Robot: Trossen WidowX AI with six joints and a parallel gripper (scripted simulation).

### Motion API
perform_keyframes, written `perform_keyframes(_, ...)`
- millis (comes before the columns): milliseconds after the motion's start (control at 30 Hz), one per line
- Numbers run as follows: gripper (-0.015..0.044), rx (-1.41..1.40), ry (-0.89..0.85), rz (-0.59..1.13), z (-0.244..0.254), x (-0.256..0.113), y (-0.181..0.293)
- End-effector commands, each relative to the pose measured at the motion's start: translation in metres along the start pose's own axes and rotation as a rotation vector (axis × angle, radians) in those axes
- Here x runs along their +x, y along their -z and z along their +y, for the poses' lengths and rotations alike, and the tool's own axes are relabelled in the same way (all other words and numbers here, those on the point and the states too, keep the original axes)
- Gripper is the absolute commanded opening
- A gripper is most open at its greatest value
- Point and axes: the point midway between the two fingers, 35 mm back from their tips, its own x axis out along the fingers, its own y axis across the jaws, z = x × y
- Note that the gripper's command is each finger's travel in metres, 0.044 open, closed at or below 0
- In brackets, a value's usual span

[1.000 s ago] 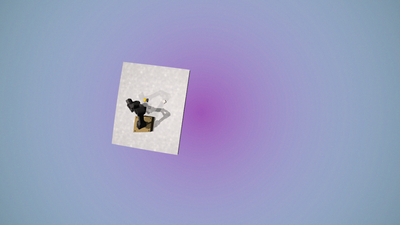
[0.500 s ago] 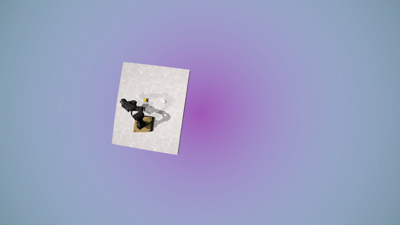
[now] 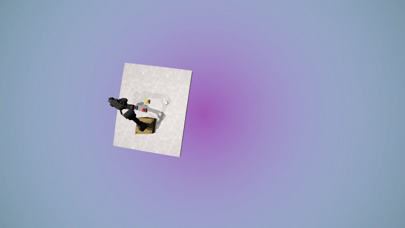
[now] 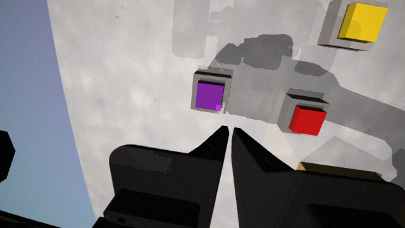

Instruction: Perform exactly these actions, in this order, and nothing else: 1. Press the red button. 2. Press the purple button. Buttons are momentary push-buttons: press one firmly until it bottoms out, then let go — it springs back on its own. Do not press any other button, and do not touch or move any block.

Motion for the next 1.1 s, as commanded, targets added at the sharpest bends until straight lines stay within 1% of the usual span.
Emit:
perform_keyframes(0, 0.0020, -0.004, 0.013, 0.011, 0.023, 0.006, 0.005)
perform_keyframes(100, 0.0020, -0.004, 0.013, 0.011, 0.023, 0.010, 0.005)
perform_keyframes(133, 0.0020, -0.003, 0.013, 0.011, 0.023, 0.020, 0.004)
perform_keyframes(200, 0.0020, -0.003, 0.014, 0.010, 0.022, 0.055, 0.004)
perform_keyframes(267, 0.0020, -0.003, 0.015, 0.010, 0.021, 0.068, 0.005)
perform_keyframes(433, 0.0020, -0.003, 0.015, 0.010, 0.021, 0.070, 0.005)
perform_keyframes(1067, 0.0020, -0.002, 0.017, 0.010, 0.020, 0.100, 0.005)
